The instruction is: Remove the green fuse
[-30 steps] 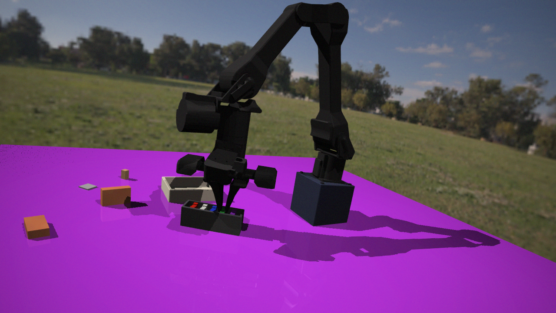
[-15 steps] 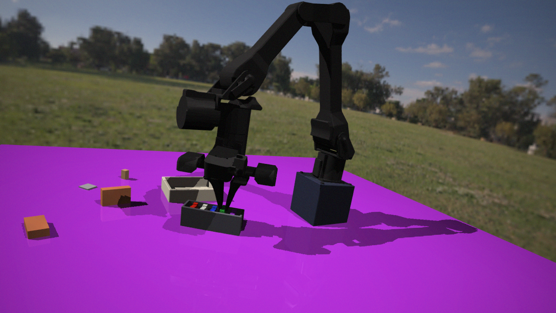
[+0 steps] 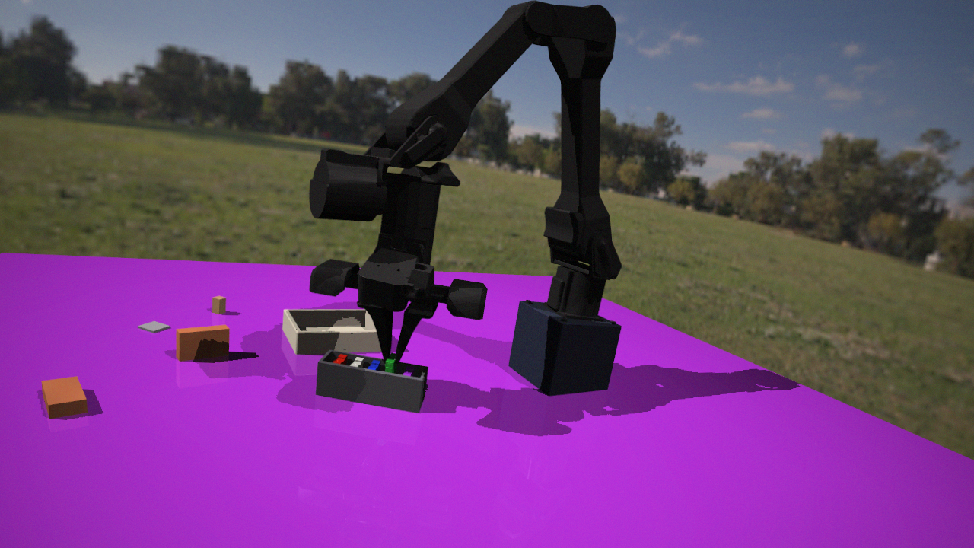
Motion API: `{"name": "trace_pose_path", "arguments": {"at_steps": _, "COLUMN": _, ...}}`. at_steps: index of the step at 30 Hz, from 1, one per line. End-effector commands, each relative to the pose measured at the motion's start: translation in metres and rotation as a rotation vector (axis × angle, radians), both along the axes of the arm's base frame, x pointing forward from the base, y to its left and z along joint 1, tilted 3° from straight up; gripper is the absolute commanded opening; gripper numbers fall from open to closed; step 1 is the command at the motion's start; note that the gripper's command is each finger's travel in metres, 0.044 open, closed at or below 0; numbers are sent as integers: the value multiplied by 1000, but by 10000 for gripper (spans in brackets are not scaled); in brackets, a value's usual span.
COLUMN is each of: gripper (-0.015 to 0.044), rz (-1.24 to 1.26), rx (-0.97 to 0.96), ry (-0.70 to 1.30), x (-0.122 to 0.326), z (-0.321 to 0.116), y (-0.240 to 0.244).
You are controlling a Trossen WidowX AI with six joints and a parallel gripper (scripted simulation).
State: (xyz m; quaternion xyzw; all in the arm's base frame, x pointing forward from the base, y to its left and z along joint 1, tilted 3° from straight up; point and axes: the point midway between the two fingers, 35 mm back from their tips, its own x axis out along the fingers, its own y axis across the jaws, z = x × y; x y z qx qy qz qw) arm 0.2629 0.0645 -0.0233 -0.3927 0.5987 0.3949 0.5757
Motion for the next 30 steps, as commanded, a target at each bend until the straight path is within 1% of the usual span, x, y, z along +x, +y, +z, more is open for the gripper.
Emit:
{"name": "trace_pose_path", "arguments": {"at_steps": 1, "gripper": 0, "rz": -1, "rx": 3, "ry": -2, "x": 1, "z": 3, "y": 1}}
{"name": "trace_pose_path", "arguments": {"at_steps": 30, "gripper": 0, "rz": -1, "rx": 5, "ry": -2, "x": 1, "z": 17, "y": 1}}
